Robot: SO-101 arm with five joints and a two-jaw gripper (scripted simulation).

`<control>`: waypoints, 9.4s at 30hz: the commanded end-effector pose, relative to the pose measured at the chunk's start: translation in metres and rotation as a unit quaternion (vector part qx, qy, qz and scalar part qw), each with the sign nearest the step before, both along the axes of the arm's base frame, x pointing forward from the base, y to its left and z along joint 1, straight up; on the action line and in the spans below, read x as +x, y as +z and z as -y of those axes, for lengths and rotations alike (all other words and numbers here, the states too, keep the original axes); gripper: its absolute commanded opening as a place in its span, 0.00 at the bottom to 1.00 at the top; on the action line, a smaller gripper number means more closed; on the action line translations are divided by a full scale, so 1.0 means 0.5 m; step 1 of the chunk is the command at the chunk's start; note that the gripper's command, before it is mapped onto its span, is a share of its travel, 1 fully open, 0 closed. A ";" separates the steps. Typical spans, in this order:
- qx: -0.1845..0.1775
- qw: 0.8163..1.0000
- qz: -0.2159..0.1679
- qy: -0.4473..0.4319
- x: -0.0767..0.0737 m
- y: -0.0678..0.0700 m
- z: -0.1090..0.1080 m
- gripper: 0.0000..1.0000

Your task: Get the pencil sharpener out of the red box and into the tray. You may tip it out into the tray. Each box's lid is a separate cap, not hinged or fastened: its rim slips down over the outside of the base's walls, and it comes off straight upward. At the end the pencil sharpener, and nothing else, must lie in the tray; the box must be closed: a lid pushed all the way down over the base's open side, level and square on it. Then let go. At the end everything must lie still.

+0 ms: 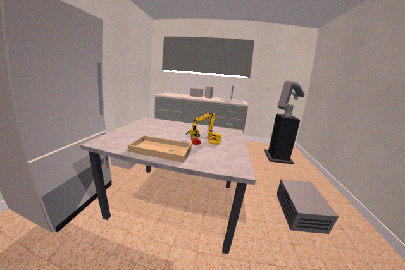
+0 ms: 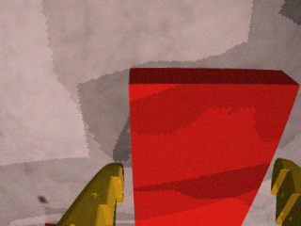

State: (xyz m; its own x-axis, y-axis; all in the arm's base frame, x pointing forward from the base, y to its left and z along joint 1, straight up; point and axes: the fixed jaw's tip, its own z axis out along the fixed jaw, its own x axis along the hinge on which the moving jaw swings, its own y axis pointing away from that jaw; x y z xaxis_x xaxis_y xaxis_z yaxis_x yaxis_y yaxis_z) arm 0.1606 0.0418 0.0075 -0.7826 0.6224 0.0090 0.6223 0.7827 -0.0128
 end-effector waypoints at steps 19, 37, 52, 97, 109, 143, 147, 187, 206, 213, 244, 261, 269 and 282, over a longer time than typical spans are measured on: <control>0.002 1.000 0.007 -0.006 0.005 0.002 0.002 0.25; 0.002 1.000 0.007 -0.006 0.005 0.002 0.002 0.24; 0.002 1.000 0.007 -0.006 0.005 0.002 0.002 0.24; 0.002 1.000 0.007 -0.006 0.005 0.119 0.002 0.24; 0.002 1.000 0.007 -0.006 0.005 0.119 0.002 0.24; 0.002 1.000 0.007 -0.006 0.012 0.136 0.001 0.24; 0.002 1.000 0.007 -0.006 0.012 0.136 0.001 0.24; 0.002 1.000 0.007 -0.006 0.007 0.125 0.002 0.24; 0.002 1.000 0.007 -0.004 0.006 0.125 -0.003 0.24; 0.002 1.000 0.007 0.015 -0.004 0.125 -0.043 0.24; 0.003 0.998 0.007 0.061 -0.050 0.125 -0.131 0.24; 0.003 0.997 0.007 0.072 -0.051 0.125 -0.140 0.24; 0.003 0.997 0.007 0.077 -0.051 0.125 -0.144 0.24; 0.003 0.997 0.007 0.077 -0.051 0.125 -0.144 0.24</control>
